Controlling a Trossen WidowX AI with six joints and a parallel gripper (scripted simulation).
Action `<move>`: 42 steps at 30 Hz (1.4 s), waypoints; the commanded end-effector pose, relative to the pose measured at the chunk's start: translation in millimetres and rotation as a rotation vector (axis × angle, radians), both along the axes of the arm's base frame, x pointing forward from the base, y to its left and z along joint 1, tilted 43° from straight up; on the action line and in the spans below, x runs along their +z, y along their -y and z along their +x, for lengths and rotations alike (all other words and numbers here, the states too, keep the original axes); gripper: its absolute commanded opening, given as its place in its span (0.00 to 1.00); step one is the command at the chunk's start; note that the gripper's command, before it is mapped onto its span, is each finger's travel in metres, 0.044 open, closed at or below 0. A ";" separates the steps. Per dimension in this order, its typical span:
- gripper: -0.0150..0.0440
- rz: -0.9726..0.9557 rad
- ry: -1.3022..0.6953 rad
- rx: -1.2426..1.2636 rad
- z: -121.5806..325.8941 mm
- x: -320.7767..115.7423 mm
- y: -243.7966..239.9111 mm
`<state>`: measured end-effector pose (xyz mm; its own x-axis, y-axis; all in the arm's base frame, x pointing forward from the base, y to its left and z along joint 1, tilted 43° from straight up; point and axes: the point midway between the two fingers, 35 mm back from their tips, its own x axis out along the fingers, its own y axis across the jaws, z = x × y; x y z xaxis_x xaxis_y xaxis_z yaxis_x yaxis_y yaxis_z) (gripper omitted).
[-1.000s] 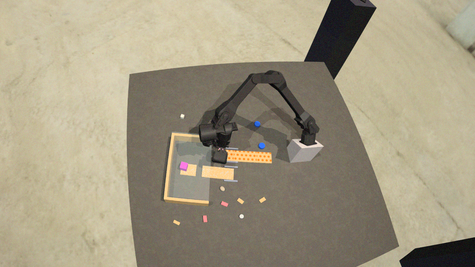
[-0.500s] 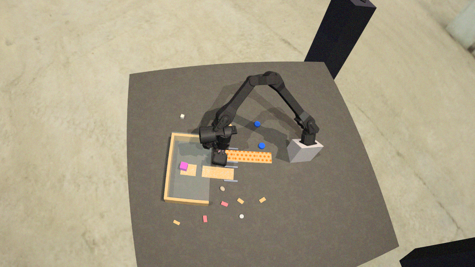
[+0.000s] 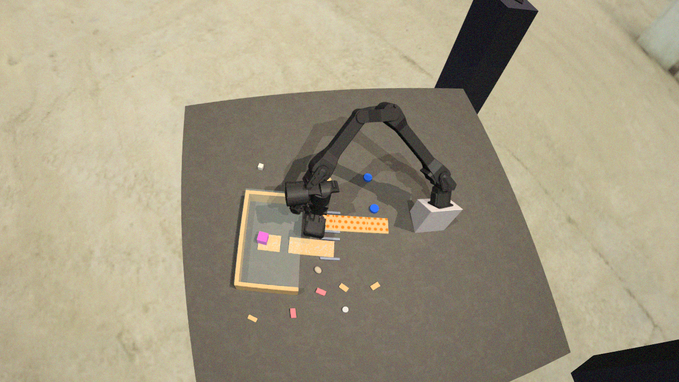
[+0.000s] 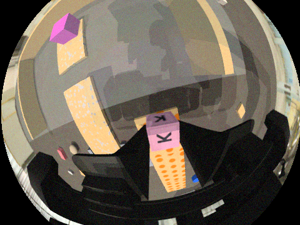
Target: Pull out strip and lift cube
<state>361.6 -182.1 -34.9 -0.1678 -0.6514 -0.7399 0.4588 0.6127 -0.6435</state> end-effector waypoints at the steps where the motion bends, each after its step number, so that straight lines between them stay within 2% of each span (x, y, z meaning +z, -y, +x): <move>1: 0.34 0.000 0.001 0.000 0.2 0.3 0.0; 3: 0.25 0.000 0.000 0.000 -1.8 1.7 -2.5; 16: 0.25 0.000 -0.010 0.003 -46.5 25.7 -46.4; 29: 0.25 0.000 -0.013 0.003 -79.3 24.3 -58.9; 42: 0.25 0.002 -0.013 0.004 -75.3 50.6 -83.3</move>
